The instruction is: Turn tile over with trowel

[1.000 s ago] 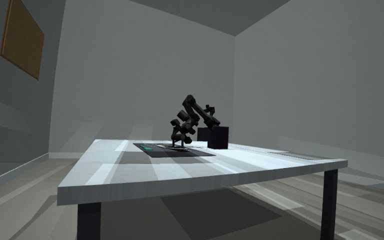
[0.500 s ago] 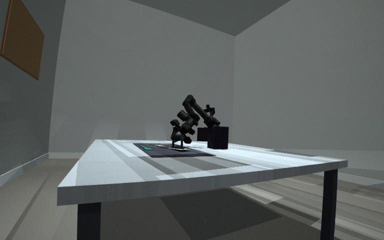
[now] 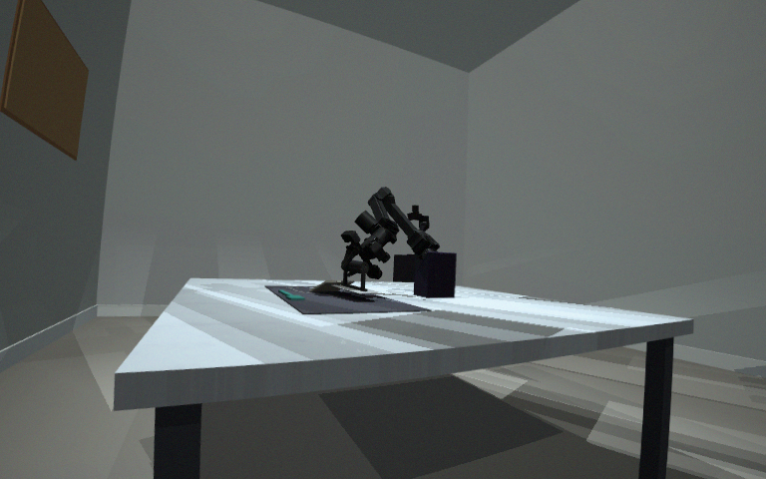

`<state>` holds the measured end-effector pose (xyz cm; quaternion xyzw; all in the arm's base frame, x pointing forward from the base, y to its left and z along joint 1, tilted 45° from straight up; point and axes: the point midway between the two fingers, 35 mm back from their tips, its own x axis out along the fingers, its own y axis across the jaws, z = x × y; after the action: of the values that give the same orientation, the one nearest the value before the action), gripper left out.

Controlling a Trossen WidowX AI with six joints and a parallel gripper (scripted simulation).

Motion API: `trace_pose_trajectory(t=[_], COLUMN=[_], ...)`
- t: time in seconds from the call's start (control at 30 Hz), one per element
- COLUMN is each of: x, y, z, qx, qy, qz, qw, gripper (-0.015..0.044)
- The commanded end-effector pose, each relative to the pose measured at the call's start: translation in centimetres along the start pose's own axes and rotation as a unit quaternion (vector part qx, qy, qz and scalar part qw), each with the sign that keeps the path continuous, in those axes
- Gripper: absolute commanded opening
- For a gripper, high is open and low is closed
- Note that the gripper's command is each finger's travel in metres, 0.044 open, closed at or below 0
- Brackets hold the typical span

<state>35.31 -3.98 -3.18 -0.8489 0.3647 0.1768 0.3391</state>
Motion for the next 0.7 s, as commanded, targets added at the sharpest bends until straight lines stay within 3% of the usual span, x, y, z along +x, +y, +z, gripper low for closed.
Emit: trace_pose_trajectory(t=[0.0, 0.67], x=[-0.7, -2.4], y=[-1.7, -3.4], z=[-1.0, -5.6], qx=[0.01, 0.009], qy=[0.006, 0.006], qz=[-0.015, -0.015], qw=[1.0, 1.0], gripper=[0.0, 0.0])
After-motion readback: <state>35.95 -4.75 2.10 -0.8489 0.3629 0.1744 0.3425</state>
